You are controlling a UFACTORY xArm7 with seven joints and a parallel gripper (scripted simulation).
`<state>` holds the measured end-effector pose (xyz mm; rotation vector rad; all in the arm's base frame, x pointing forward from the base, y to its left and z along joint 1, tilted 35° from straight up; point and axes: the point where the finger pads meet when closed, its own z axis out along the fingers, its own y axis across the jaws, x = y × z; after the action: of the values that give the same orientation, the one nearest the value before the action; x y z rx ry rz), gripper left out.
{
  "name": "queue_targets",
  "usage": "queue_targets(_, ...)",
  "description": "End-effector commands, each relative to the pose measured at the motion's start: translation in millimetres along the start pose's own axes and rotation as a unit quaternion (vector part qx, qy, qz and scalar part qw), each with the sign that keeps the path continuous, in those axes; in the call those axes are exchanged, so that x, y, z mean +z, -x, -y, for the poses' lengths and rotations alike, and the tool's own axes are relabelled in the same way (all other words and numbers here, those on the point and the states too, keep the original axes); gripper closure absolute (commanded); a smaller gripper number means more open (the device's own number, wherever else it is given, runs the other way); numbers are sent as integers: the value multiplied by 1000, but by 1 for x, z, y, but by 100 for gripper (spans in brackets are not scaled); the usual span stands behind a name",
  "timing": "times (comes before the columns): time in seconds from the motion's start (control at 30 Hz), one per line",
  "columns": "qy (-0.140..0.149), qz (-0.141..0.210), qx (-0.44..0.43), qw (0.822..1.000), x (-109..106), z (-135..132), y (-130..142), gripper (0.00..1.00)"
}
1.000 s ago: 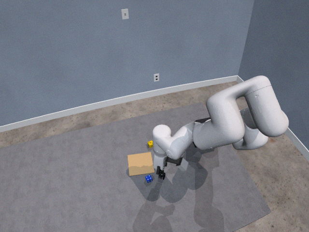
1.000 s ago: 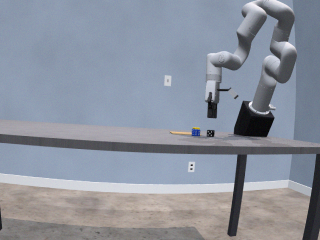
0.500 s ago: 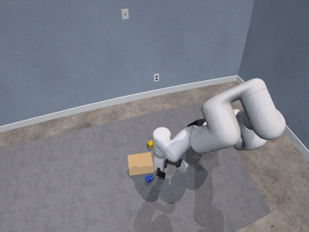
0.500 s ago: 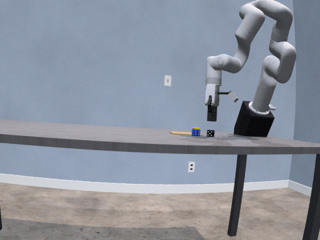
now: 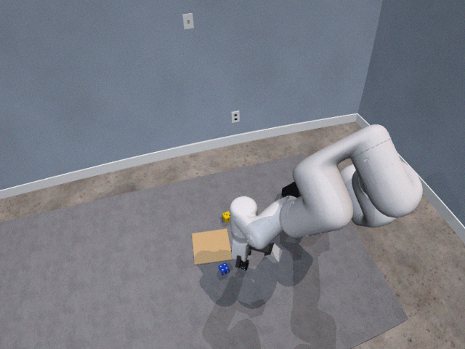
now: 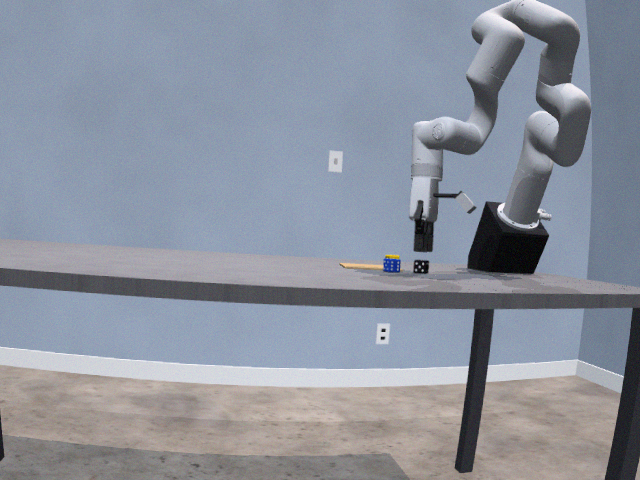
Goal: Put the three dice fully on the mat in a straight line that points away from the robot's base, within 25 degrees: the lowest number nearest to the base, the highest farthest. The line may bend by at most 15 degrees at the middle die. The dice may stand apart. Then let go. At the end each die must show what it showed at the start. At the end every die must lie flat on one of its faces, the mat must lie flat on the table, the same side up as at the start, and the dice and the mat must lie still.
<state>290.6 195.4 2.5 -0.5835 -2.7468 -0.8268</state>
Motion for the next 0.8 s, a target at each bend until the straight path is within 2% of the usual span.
queue_targets(0.0, 1, 2, 0, 1000, 4, -1, 2, 53)
queue_targets(0.77, 1, 2, 0, 1000, 13, -1, 2, 53)
